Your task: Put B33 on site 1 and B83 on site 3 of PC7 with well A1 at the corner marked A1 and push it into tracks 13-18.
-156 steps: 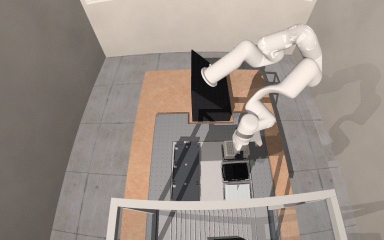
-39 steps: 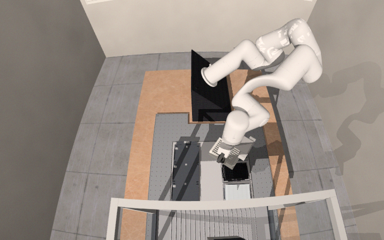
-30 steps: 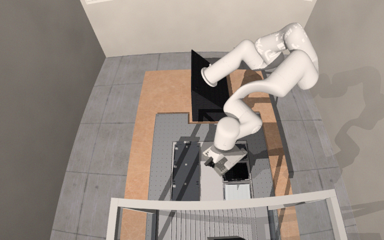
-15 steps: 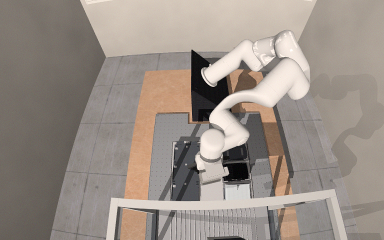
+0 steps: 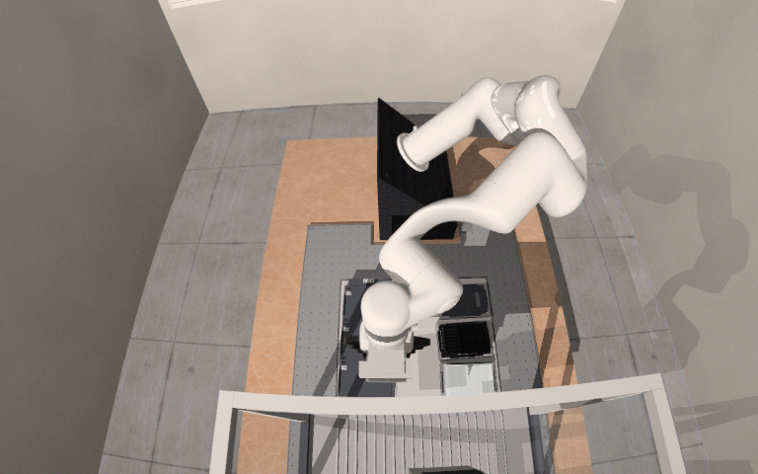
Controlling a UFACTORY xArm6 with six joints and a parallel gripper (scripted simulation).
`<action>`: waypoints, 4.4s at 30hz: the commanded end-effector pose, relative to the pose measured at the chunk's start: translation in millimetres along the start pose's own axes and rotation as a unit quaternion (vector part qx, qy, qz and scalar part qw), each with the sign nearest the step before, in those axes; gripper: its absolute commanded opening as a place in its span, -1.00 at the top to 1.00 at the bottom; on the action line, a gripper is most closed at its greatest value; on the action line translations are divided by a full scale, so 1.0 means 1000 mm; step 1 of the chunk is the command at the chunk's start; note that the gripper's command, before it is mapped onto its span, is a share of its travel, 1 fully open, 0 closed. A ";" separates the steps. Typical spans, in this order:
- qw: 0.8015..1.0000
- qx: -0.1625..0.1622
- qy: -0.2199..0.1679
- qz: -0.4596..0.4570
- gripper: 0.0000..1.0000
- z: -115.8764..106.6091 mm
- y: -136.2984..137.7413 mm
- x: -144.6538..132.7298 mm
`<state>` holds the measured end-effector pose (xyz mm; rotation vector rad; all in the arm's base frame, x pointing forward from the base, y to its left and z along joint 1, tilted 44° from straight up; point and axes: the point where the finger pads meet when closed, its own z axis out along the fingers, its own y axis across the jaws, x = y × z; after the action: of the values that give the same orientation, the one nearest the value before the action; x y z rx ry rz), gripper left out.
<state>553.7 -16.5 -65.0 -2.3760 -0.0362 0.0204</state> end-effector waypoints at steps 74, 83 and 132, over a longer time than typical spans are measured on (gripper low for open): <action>0.706 -0.001 -0.005 0.708 1.00 0.000 0.053 0.049; 0.706 -0.001 -0.005 0.708 1.00 0.000 0.053 0.049; 0.706 -0.001 -0.005 0.708 1.00 0.058 0.053 0.048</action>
<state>599.8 -15.1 -141.5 -1.8069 1.7494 0.7512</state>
